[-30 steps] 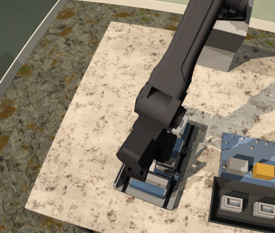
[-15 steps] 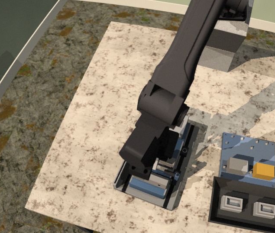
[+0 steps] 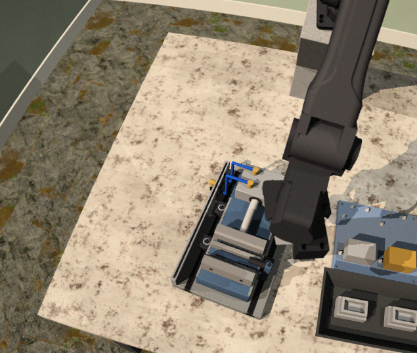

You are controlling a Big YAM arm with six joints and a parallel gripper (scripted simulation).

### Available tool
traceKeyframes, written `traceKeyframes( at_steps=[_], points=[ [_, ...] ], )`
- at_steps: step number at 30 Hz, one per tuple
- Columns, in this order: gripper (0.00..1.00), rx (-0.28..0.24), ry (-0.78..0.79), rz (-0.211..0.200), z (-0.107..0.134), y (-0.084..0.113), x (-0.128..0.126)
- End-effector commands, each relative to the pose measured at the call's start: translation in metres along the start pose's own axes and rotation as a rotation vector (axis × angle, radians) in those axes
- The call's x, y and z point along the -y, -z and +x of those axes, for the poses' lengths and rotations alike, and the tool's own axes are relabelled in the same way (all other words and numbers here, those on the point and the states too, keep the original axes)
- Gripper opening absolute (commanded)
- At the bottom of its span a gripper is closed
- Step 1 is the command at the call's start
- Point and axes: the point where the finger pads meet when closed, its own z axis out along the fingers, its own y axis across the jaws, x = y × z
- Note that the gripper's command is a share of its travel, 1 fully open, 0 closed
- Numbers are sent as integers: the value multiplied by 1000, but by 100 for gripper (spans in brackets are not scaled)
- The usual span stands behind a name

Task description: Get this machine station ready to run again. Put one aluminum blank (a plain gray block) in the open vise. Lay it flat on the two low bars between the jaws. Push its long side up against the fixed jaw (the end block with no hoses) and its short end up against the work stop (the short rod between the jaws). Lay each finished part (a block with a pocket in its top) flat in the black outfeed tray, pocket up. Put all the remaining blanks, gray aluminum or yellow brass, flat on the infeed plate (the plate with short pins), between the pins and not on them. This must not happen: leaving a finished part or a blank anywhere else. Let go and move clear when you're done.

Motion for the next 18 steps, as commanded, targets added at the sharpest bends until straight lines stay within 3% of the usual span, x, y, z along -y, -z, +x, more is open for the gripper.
traceKeyframes(
  at_steps=[1,10,12,18],
  points=[
    [0,59,192,12,-8,17,-31],
    [0,59,597,19,9,16,-126],
    [0,59,597,19,9,16,-126],
    [0,52,845,20,21,14,-184]
  ],
)
